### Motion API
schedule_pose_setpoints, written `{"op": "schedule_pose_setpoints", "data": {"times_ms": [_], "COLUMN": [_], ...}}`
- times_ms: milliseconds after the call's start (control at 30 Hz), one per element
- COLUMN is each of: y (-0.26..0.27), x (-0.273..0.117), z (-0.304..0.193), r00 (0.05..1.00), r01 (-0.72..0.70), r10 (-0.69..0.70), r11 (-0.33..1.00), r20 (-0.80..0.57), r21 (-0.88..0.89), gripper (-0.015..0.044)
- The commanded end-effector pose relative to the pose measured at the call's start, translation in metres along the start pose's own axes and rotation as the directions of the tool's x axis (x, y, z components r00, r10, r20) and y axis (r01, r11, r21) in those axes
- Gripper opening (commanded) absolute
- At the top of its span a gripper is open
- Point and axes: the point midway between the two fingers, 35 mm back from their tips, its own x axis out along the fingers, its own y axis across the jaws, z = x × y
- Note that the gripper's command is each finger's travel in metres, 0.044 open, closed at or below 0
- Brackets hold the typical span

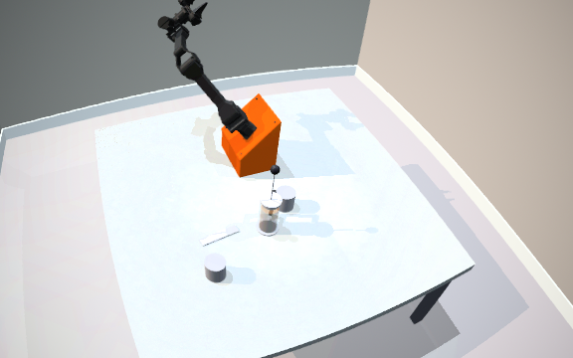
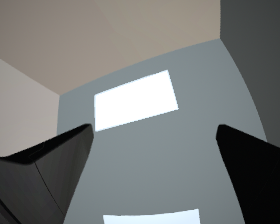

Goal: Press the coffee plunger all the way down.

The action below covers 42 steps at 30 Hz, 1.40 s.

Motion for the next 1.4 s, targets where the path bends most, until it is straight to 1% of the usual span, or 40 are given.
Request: {"op": "schedule_pose_setpoints", "data": {"times_ms": [0, 33, 167, 233, 333, 467, 567, 700, 800, 933, 1100, 1233, 1300, 1367], "y": [-0.001, -0.001, 0.007, 0.013, 0.038, 0.080, 0.118, 0.170, 0.216, 0.280, 0.366, 0.436, 0.470, 0.505], "x": [0.000, 0.002, 0.028, 0.042, 0.085, 0.139, 0.173, 0.211, 0.237, 0.262, 0.278, 0.277, 0.271, 0.264], "z": [0.000, 0.000, -0.010, -0.015, -0.019, -0.024, -0.036, -0.047, -0.054, -0.064, -0.076, -0.085, -0.091, -0.094], "r00": [1.000, 1.000, 0.999, 0.998, 0.992, 0.973, 0.950, 0.911, 0.871, 0.808, 0.707, 0.612, 0.560, 0.504], "r01": [0.004, 0.008, -0.007, -0.017, -0.113, -0.228, -0.299, -0.338, -0.326, -0.231, -0.005, 0.235, 0.364, 0.493], "r10": [-0.004, -0.008, 0.003, 0.006, 0.085, 0.192, 0.270, 0.368, 0.444, 0.543, 0.661, 0.748, 0.787, 0.824], "r11": [1.000, 1.000, 0.994, 0.981, 0.915, 0.755, 0.645, 0.406, 0.208, -0.068, -0.349, -0.484, -0.515, -0.521], "r20": [-0.002, -0.005, -0.041, -0.057, -0.088, -0.126, -0.156, -0.187, -0.208, -0.230, -0.250, -0.258, -0.260, -0.259], "r21": [-0.013, -0.024, -0.105, -0.195, -0.387, -0.614, -0.703, -0.849, -0.922, -0.971, -0.937, -0.843, -0.776, -0.697], "gripper": [0.0426, 0.0440, 0.0440, 0.0440, 0.0440, 0.0440, 0.0440, 0.0440, 0.0440, 0.0440, 0.0440, 0.0440, 0.0440, 0.0440]}}
